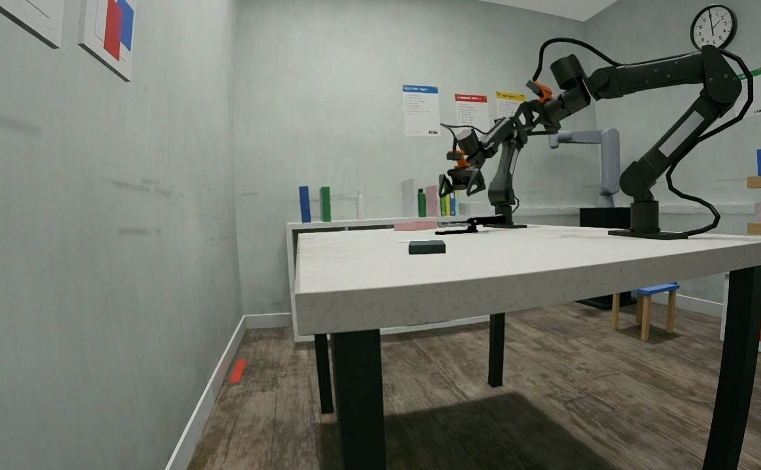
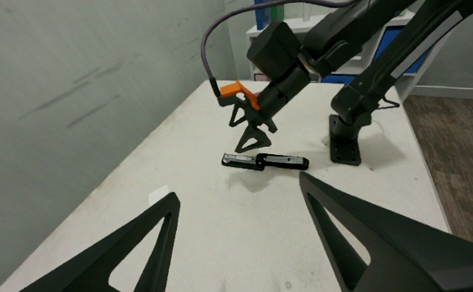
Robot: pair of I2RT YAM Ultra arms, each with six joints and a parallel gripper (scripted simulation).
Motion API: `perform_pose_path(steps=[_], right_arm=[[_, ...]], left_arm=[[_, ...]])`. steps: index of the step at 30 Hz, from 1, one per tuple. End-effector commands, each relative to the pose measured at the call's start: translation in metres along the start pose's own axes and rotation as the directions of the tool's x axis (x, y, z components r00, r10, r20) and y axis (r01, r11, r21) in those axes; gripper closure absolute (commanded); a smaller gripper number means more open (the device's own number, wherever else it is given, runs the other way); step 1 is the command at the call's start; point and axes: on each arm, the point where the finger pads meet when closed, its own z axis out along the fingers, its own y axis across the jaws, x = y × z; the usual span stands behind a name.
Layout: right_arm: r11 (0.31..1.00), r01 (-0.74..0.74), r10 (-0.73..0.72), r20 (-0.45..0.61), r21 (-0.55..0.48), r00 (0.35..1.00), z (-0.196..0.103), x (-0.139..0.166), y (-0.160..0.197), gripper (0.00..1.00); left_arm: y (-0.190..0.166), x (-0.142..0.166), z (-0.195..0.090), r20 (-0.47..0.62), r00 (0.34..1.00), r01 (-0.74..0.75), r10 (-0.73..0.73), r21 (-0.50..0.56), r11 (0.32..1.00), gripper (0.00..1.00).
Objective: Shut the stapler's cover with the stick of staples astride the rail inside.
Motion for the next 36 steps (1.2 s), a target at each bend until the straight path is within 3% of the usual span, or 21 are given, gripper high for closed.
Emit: perform_pose_path(steps=[1, 12, 23, 30, 36], right_arm=[[1.0, -0.005, 0.004, 0.06, 0.006, 0.998, -0.008, -0.016, 0.001, 0.0], [1.0, -0.004, 0.004, 0.073, 0.006, 0.997, -0.008, -0.02, 0.001, 0.0], [1.0, -0.008, 0.008, 0.05, 0.002, 0.999, -0.006, -0.014, 0.001, 0.0], [0.997, 0.037, -0.04, -0.039, -0.065, 0.998, -0.022, 0.023, 0.017, 0.0], [0.992, 0.069, -0.074, -0.04, -0.108, 0.996, -0.043, 0.042, 0.029, 0.0]], left_arm=[[0.002, 0.002, -0.022, -0.058, 0.99, 0.128, -0.132, -0.064, 0.99, 0.0], [0.0, 0.005, -0.048, -0.043, 0.973, 0.222, -0.227, -0.09, 0.971, 0.0], [-0.002, -0.001, -0.049, -0.024, 0.976, 0.212, -0.215, -0.073, 0.974, 0.0], [-0.002, -0.001, -0.049, -0.024, 0.976, 0.212, -0.215, -0.073, 0.974, 0.0], [-0.002, -0.001, -0.049, -0.024, 0.976, 0.212, -0.215, -0.073, 0.974, 0.0]])
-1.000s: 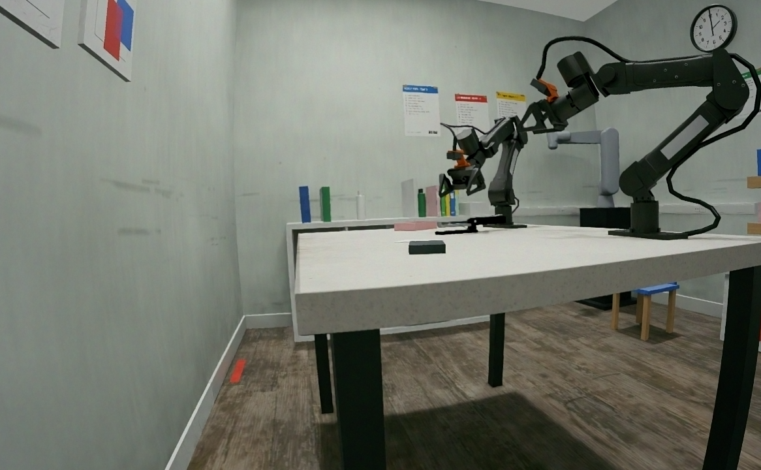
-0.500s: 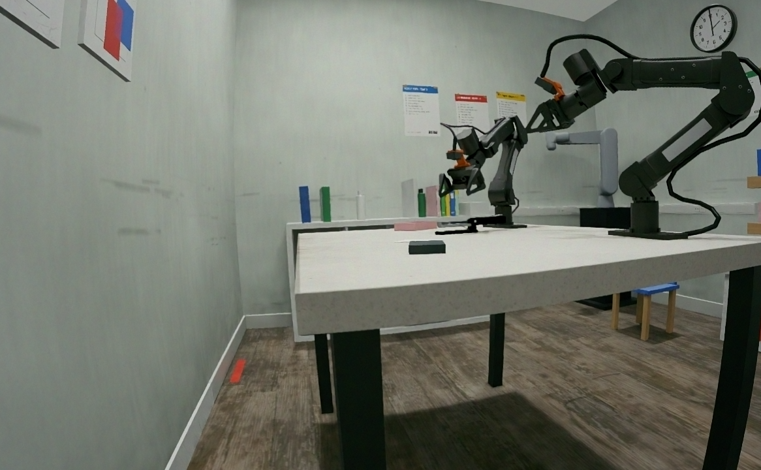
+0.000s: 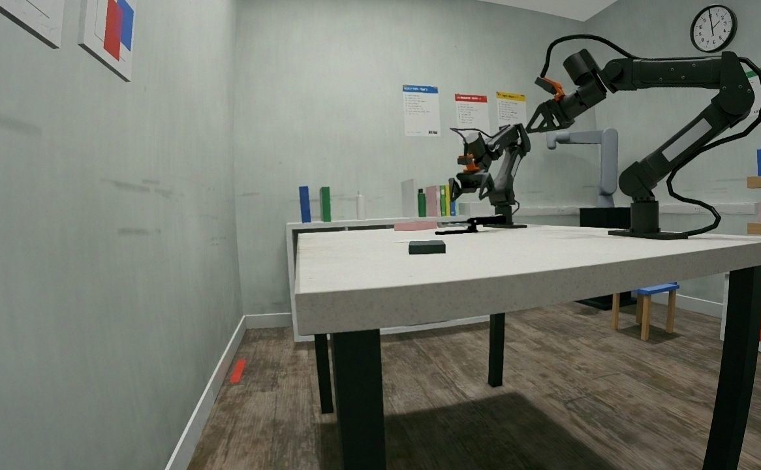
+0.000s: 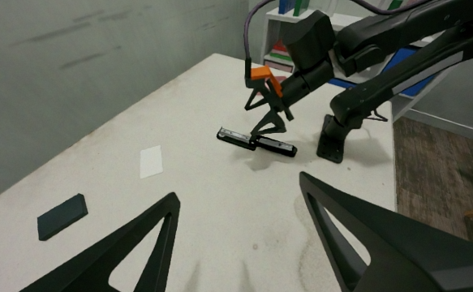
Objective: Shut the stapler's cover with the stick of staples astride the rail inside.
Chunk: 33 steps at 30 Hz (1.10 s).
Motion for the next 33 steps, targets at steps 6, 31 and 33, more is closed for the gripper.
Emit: perform_pose_path(steps=[6, 31, 33], right_arm=[[0.995, 0.06, -0.057, 0.034, -0.078, 0.998, -0.043, 0.018, 0.027, 0.0], [0.988, 0.102, -0.091, 0.102, -0.112, 0.991, -0.061, 0.017, 0.04, 0.0], [0.988, 0.102, -0.091, 0.102, -0.112, 0.991, -0.061, 0.017, 0.04, 0.0]], left_arm=[[-0.004, -0.017, -0.012, 0.054, 0.999, 0.004, -0.005, 0.011, 1.0, 0.0], [-0.004, -0.017, -0.012, 0.054, 0.999, 0.004, -0.005, 0.011, 1.0, 0.0], [-0.004, -0.017, -0.012, 0.054, 0.999, 0.004, -0.005, 0.011, 1.0, 0.0]])
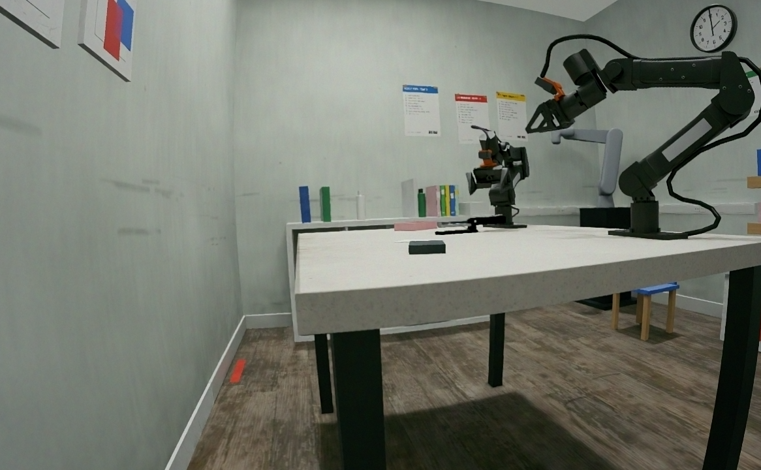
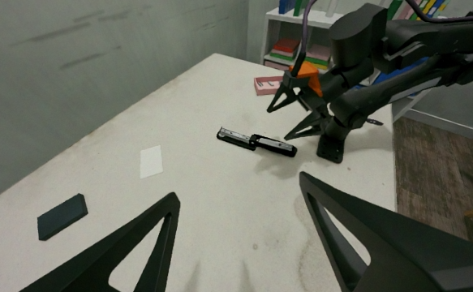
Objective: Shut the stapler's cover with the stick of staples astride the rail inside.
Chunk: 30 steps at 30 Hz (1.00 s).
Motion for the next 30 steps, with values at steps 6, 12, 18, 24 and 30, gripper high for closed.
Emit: perform_pose_path(steps=[6, 12, 18, 24, 30], right_arm=[[0.992, -0.082, 0.082, 0.01, 0.092, 0.997, -0.006, -0.003, -0.013, 0.5], [0.919, -0.277, 0.296, -0.027, 0.282, 0.955, -0.005, 0.01, -0.027, 0.5], [0.855, -0.358, 0.407, -0.057, 0.374, 0.912, -0.003, 0.018, -0.026, 0.5], [0.818, -0.384, 0.476, -0.129, 0.429, 0.87, 0.001, 0.026, -0.001, 0.5], [0.79, -0.38, 0.515, -0.182, 0.481, 0.838, 0.006, 0.034, 0.009, 0.5]], left_arm=[[-0.013, -0.002, -0.009, -0.019, 0.998, -0.062, 0.063, 0.077, 0.995, 0.0], [-0.026, 0.016, -0.012, -0.131, 0.969, -0.169, 0.21, 0.274, 0.947, 0.0], [-0.024, 0.013, -0.016, -0.139, 0.962, -0.175, 0.235, 0.346, 0.922, 0.0], [-0.017, 0.004, -0.02, -0.125, 0.965, -0.166, 0.231, 0.389, 0.906, 0.0], [-0.009, 0.0, -0.019, -0.128, 0.969, -0.152, 0.212, 0.367, 0.918, 0.0]])
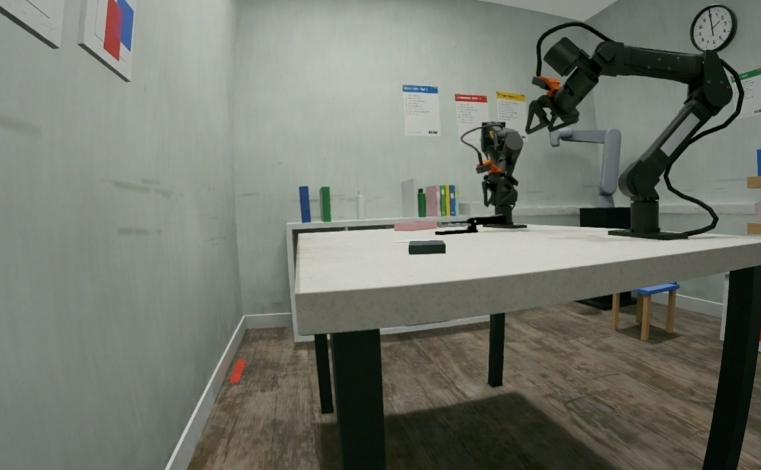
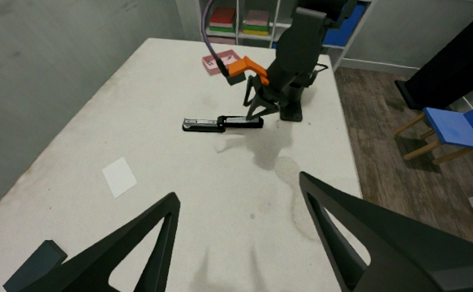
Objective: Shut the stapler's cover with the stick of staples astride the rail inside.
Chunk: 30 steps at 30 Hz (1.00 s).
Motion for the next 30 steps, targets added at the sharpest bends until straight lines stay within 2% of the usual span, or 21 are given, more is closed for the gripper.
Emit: perform_pose_path(steps=[1, 6, 22, 23, 30], right_arm=[[0.989, -0.117, 0.115, 0.02, 0.089, 0.993, -0.005, -0.006, -0.005, 0.5], [0.984, -0.13, 0.132, -0.006, 0.125, 0.991, -0.002, -0.005, -0.002, 0.5], [0.982, -0.127, 0.128, 0.0, 0.137, 0.992, -0.001, -0.009, -0.004, 0.5], [0.985, -0.131, 0.131, 0.003, 0.115, 0.991, 0.001, -0.013, 0.001, 0.5], [0.984, -0.12, 0.122, -0.007, 0.129, 0.992, 0.016, -0.01, -0.005, 0.5]], left_arm=[[-0.011, -0.008, -0.005, 0.012, 0.999, -0.038, 0.037, 0.064, 0.997, 0.0], [-0.01, -0.011, -0.007, 0.025, 0.999, -0.048, 0.047, 0.054, 0.997, 0.0], [-0.01, -0.011, -0.007, 0.026, 0.999, -0.049, 0.047, 0.054, 0.997, 0.0], [-0.01, -0.011, -0.007, 0.026, 0.999, -0.049, 0.047, 0.054, 0.997, 0.0], [-0.01, -0.011, -0.007, 0.026, 0.999, -0.049, 0.047, 0.054, 0.997, 0.0]])
